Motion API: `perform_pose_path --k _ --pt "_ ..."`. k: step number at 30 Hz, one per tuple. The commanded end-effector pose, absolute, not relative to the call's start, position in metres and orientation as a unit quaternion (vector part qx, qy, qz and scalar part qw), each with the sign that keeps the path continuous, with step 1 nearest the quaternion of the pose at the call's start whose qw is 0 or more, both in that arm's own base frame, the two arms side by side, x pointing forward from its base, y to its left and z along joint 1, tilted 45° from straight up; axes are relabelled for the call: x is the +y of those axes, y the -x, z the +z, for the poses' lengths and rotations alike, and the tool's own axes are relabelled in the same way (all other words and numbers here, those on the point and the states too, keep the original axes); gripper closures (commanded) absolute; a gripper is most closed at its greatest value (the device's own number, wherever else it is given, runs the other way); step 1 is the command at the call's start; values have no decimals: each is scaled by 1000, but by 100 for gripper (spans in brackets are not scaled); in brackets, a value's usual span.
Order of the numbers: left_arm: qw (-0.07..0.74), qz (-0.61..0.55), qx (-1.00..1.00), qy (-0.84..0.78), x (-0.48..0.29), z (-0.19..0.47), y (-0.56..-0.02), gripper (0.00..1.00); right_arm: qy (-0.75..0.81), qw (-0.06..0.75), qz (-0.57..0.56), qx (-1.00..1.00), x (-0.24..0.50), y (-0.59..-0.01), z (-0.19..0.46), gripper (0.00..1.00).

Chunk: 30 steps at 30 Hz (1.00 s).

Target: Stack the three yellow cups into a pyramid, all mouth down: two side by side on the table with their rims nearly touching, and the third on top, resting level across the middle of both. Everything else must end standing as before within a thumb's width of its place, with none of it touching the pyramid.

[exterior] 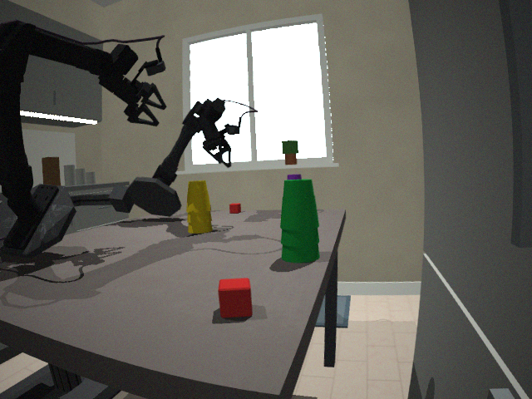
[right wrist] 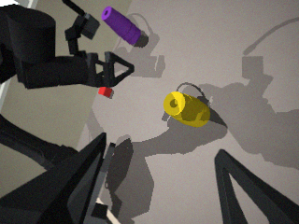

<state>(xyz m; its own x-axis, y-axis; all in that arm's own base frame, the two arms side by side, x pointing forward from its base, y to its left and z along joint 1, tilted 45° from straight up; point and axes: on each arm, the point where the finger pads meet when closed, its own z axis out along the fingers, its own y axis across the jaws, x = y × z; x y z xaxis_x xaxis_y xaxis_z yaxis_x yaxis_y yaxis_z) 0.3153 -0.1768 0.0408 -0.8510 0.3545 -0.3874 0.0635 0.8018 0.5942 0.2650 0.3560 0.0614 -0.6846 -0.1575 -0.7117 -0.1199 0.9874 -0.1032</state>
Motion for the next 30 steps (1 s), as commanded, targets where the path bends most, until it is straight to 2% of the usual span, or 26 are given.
perform_pose_path --k 1,16,30 --pt "231 276 918 -165 -206 9 -296 0 173 423 -9 889 361 -242 79 0" --pt "203 264 897 -289 -255 -49 -233 0 410 463 -46 784 321 -163 88 0" --pt "202 272 894 -292 -253 -48 -231 0 453 463 -52 760 303 -144 82 0"
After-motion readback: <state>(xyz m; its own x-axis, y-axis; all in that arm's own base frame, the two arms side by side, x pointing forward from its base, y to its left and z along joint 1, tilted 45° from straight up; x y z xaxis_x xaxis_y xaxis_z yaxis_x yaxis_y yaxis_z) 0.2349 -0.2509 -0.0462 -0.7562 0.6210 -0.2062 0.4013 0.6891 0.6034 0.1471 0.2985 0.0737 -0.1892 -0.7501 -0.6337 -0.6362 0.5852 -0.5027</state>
